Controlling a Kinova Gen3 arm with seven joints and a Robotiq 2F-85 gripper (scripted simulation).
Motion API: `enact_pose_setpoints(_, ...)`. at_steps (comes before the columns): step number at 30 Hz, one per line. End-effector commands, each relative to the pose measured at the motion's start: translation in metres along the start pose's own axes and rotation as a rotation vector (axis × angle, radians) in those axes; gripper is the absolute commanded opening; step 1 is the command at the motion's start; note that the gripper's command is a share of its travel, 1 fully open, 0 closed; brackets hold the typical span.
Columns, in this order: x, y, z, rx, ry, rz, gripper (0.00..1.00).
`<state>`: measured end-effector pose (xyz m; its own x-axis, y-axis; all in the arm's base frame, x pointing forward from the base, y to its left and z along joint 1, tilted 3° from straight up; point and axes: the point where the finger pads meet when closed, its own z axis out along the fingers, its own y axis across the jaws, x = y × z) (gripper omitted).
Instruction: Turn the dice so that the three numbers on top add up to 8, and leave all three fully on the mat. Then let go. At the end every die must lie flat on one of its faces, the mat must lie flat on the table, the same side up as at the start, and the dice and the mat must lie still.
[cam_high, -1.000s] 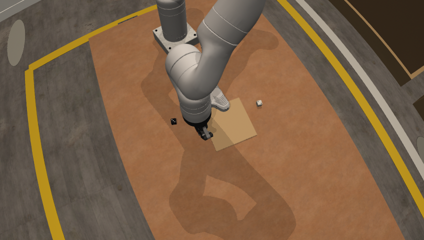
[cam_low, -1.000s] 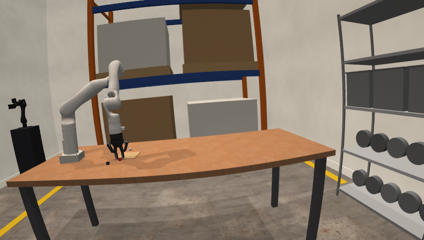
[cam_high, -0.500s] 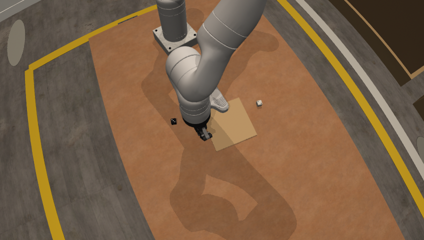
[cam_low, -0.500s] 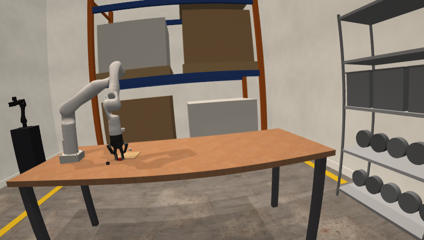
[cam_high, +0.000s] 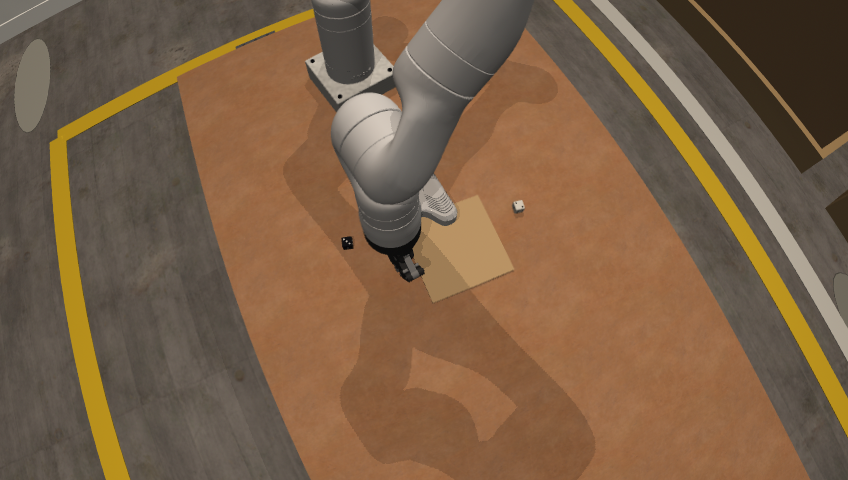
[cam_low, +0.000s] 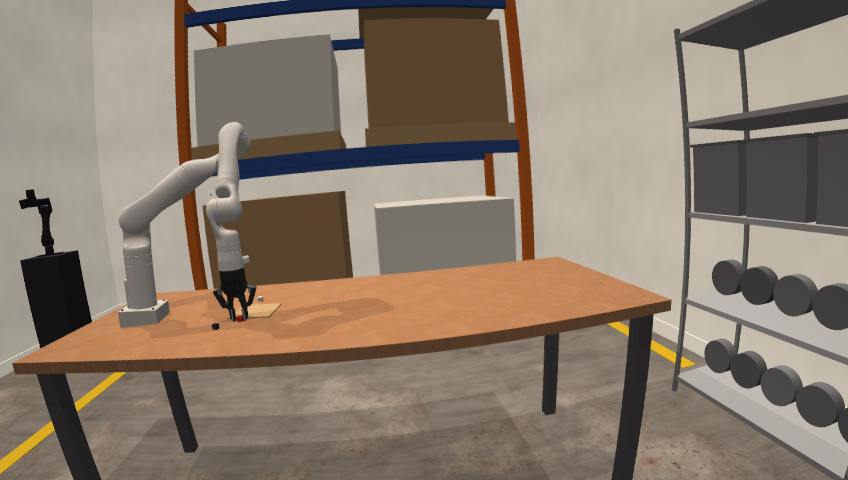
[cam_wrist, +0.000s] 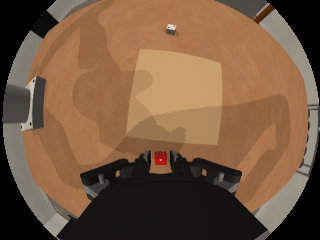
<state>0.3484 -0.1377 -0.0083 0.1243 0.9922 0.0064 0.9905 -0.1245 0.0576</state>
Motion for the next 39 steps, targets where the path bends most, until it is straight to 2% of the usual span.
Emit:
enact_pose_setpoints(1, -0.0001, 0.0004, -0.0004, -0.001, 0.000, 0.000, 0.31)
enact_pose_setpoints(16, -0.0001, 0.0004, -0.0004, -0.001, 0.000, 0.000, 0.31)
enact_pose_setpoints(17, -0.0001, 0.0004, -0.0004, -0.001, 0.000, 0.000, 0.11)
enact_pose_setpoints(39, -0.0001, 0.0004, -0.0004, -0.001, 0.000, 0.000, 0.11)
